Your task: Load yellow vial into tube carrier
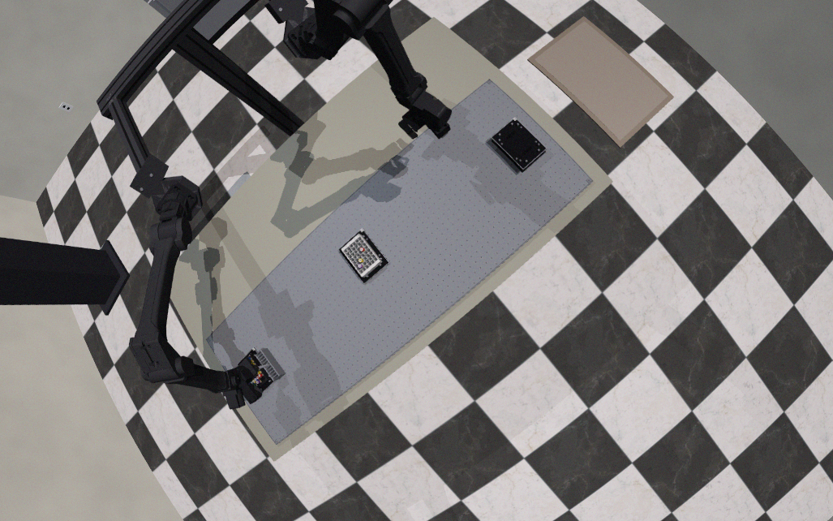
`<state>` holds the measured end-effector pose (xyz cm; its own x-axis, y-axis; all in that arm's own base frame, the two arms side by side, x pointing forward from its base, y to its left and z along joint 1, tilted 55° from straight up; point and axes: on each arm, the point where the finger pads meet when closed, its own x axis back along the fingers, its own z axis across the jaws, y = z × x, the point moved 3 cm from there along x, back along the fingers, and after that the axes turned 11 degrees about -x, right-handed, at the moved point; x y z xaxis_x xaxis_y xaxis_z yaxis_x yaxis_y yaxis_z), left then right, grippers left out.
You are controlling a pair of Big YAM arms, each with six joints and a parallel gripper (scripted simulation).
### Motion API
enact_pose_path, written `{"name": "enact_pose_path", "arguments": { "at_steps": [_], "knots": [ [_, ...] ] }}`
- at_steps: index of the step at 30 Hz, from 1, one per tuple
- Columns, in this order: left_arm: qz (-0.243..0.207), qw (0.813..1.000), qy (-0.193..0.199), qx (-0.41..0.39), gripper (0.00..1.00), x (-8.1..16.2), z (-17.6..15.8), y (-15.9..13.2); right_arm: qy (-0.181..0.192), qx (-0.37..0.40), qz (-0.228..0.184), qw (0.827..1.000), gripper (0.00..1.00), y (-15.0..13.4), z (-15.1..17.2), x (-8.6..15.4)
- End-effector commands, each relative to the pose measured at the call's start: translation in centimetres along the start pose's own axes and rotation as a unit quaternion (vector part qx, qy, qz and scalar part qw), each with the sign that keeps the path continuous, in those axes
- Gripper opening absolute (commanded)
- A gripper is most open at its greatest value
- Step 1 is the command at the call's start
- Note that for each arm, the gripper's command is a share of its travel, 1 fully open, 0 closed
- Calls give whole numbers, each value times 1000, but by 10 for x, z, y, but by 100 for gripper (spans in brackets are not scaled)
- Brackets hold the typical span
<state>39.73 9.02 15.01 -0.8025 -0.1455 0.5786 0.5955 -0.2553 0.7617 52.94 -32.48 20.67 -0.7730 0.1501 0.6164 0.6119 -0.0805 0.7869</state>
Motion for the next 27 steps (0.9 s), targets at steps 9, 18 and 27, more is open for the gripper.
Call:
{"name": "enact_pose_path", "arguments": {
  "at_steps": [9,18,27],
  "knots": [
    [-23,1000,12,-6,100,7,8,12,0,0,-12,1000,7,12,3,-5],
    [-23,1000,12,-6,100,7,8,12,0,0,-12,1000,7,13,3,-9],
    [-23,1000,12,-6,100,7,8,12,-1,0,-13,1000,7,13,2,-9]
  ]
}}
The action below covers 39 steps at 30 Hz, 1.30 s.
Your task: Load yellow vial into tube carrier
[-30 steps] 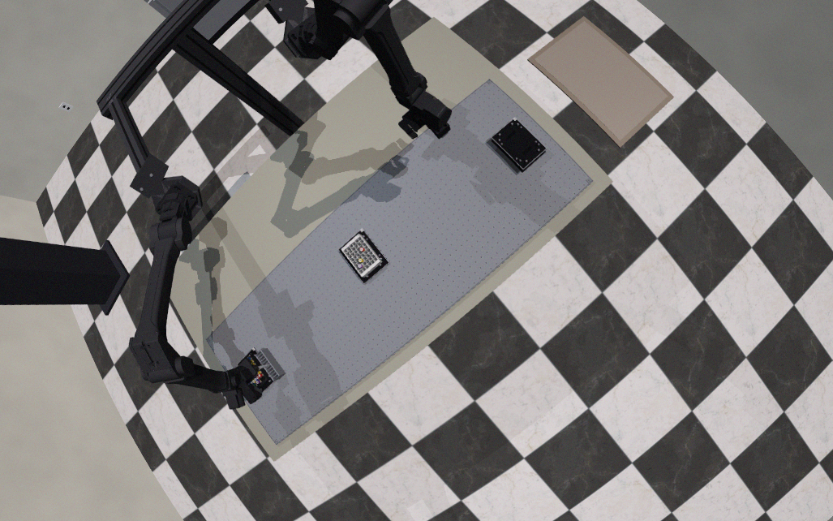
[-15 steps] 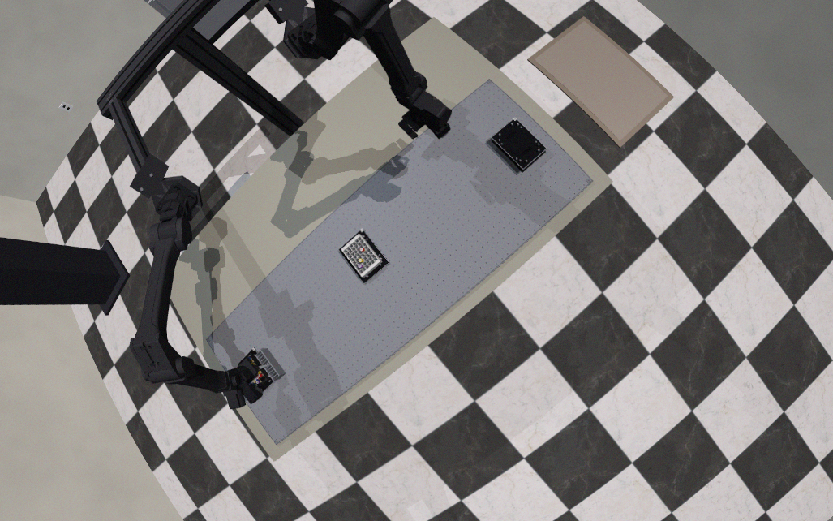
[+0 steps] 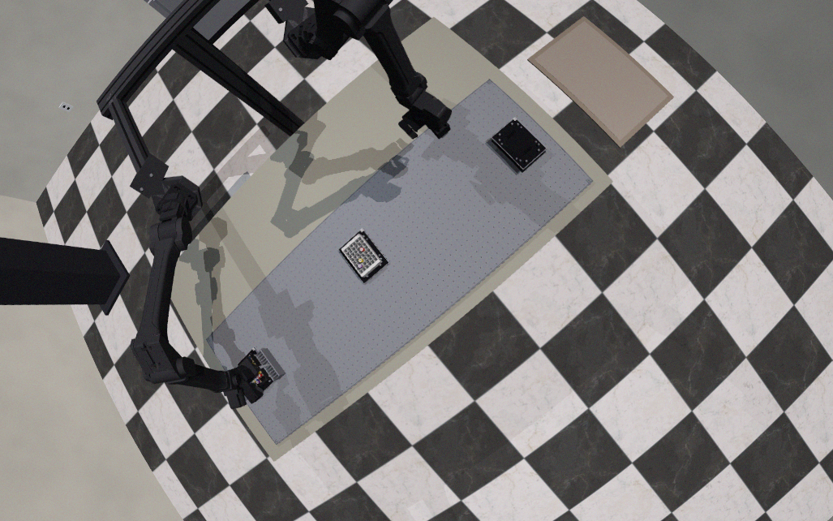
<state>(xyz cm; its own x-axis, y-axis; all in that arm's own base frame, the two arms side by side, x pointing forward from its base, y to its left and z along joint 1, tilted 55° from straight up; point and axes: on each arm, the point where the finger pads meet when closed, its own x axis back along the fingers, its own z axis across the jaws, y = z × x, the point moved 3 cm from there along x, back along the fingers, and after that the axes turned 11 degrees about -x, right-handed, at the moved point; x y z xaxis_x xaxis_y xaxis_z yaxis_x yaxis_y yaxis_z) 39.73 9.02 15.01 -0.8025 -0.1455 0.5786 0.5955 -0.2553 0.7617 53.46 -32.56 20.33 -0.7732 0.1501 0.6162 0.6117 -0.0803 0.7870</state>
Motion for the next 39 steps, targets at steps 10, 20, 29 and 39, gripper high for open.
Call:
{"name": "enact_pose_path", "arguments": {
  "at_steps": [10,20,29,39],
  "knots": [
    [-23,1000,12,-6,100,7,8,12,0,0,-12,1000,7,13,3,-7],
    [-23,1000,12,-6,100,7,8,12,-1,-1,-11,1000,7,11,2,-7],
    [-23,1000,12,-6,100,7,8,12,-1,0,-14,1000,7,14,3,-10],
    [-23,1000,12,-6,100,7,8,12,-1,0,-13,1000,7,14,2,-12]
  ]
}}
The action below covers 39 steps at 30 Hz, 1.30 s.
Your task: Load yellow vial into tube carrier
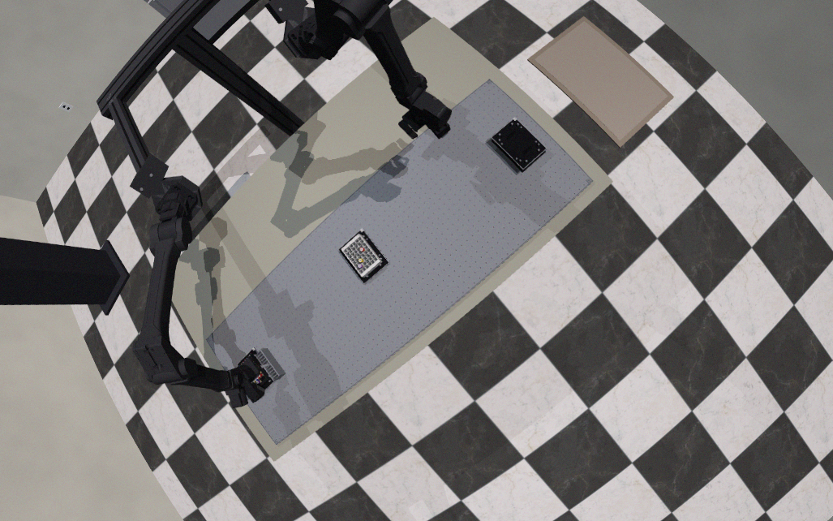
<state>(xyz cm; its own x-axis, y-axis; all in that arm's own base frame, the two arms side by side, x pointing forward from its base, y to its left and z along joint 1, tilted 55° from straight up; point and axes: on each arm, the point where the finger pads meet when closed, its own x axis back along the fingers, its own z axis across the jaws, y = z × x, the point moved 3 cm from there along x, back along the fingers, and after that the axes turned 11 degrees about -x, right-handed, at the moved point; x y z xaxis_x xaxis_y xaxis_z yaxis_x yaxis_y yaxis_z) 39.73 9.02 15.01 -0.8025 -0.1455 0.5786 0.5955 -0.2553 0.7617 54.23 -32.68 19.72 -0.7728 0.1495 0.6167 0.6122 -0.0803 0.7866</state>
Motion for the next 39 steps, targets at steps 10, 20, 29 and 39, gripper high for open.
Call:
{"name": "enact_pose_path", "arguments": {
  "at_steps": [10,20,29,39],
  "knots": [
    [-23,1000,12,-6,100,7,8,12,-1,-1,-12,1000,7,12,3,-4],
    [-23,1000,12,-6,100,7,8,12,-1,-1,-11,1000,7,12,2,-9],
    [-23,1000,12,-6,100,7,8,12,-1,-1,-12,1000,7,12,2,-9],
    [-23,1000,12,-6,100,7,8,12,-1,-1,-11,1000,7,12,2,-14]
  ]
}}
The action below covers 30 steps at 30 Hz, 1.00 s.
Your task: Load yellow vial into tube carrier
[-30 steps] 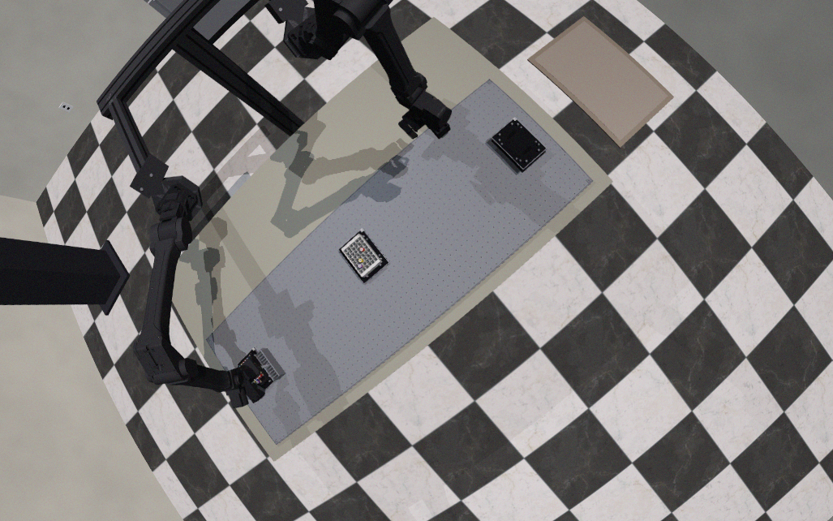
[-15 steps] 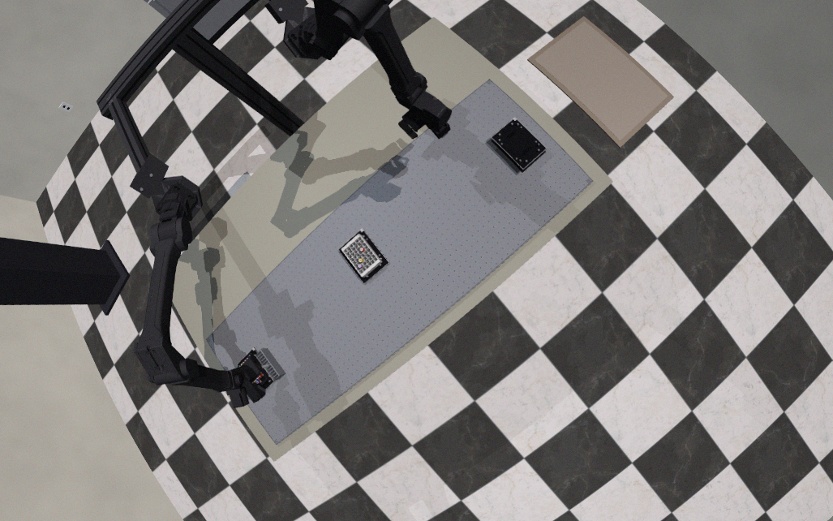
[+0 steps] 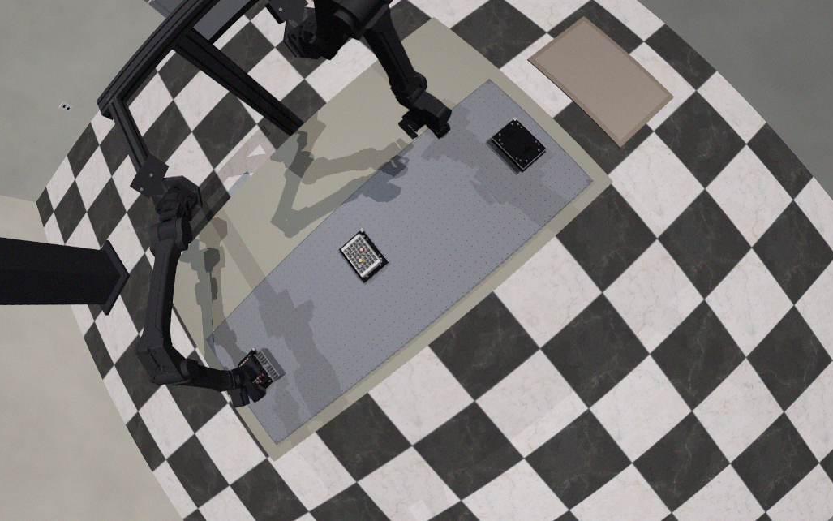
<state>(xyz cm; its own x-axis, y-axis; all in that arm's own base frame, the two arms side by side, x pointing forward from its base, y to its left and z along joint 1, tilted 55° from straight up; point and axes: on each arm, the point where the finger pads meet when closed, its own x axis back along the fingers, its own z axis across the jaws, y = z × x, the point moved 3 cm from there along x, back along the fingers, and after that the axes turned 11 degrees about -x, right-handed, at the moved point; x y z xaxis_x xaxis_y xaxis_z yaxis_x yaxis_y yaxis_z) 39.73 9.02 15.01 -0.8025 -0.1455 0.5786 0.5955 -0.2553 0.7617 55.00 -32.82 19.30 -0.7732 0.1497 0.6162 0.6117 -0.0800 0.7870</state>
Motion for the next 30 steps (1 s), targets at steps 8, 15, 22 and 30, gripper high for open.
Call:
{"name": "enact_pose_path", "arguments": {
  "at_steps": [8,15,22,30],
  "knots": [
    [-23,1000,12,-6,100,7,8,12,1,-1,-10,1000,7,10,4,-8],
    [-23,1000,12,-6,100,7,8,12,0,-1,-10,1000,7,10,3,-9],
    [-23,1000,12,-6,100,7,8,12,-3,0,-8,1000,7,8,-2,0],
    [-23,1000,12,-6,100,7,8,12,-3,0,-8,1000,7,7,-2,0]
  ]
}}
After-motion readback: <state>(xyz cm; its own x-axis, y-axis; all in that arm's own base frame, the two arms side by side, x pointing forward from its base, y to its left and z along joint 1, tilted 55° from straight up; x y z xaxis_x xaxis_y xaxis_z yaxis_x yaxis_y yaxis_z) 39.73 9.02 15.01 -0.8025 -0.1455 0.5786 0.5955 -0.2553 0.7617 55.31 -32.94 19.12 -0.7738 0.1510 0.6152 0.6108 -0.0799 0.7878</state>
